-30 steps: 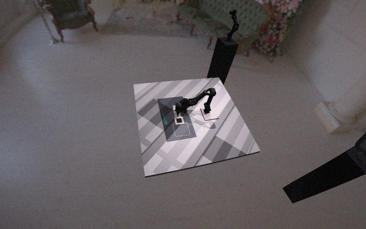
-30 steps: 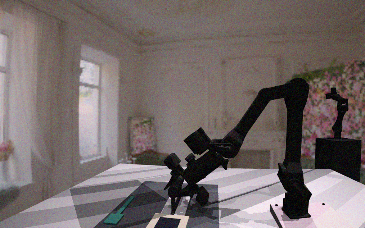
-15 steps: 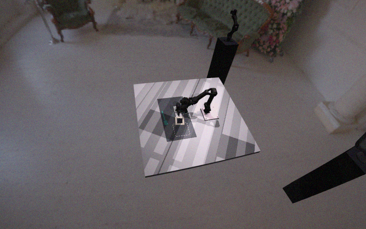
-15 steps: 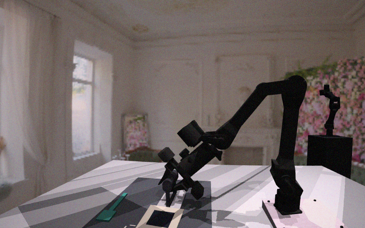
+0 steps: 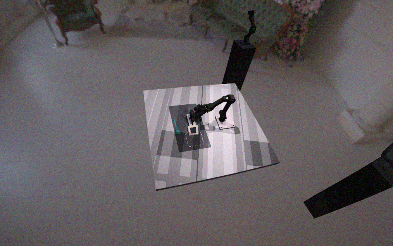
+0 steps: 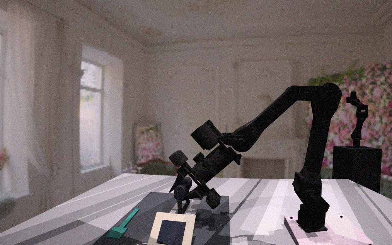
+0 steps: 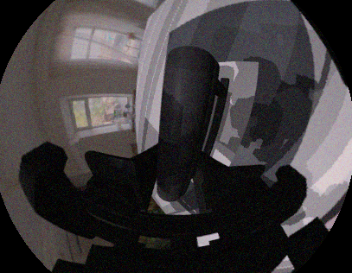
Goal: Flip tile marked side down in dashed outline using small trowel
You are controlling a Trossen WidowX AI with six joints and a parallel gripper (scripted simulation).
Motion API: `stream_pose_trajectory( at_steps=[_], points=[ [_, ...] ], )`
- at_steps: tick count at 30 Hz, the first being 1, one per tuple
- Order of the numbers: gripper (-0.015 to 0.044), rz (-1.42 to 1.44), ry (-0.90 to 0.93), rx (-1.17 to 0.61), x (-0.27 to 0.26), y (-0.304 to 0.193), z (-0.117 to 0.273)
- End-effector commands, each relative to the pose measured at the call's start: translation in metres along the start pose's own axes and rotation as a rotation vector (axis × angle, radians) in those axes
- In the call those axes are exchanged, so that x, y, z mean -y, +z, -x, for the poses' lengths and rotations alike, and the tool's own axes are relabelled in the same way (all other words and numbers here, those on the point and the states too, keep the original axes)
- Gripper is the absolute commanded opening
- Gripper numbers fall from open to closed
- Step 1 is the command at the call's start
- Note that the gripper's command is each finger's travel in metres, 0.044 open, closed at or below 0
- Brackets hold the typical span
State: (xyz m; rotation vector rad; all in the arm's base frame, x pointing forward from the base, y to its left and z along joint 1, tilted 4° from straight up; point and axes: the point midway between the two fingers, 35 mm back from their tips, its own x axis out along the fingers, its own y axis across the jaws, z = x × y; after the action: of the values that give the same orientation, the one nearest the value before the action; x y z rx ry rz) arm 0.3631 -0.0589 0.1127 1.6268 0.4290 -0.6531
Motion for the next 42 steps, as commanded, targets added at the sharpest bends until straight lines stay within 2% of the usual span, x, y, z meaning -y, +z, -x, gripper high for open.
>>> stream_pose_trajectory(
  at_steps=[1, 17, 26, 42],
  points=[
    [0.0000, -0.004, 0.029, -0.002, -0.015, -0.014, 0.008],
    [0.0000, -0.007, 0.029, -0.005, -0.015, -0.061, 0.007],
    [0.0000, -0.007, 0.029, -0.005, -0.014, -0.063, 0.007],
    [0.0000, -0.010, 0.029, -0.006, 0.007, -0.096, -0.012]
  ],
)
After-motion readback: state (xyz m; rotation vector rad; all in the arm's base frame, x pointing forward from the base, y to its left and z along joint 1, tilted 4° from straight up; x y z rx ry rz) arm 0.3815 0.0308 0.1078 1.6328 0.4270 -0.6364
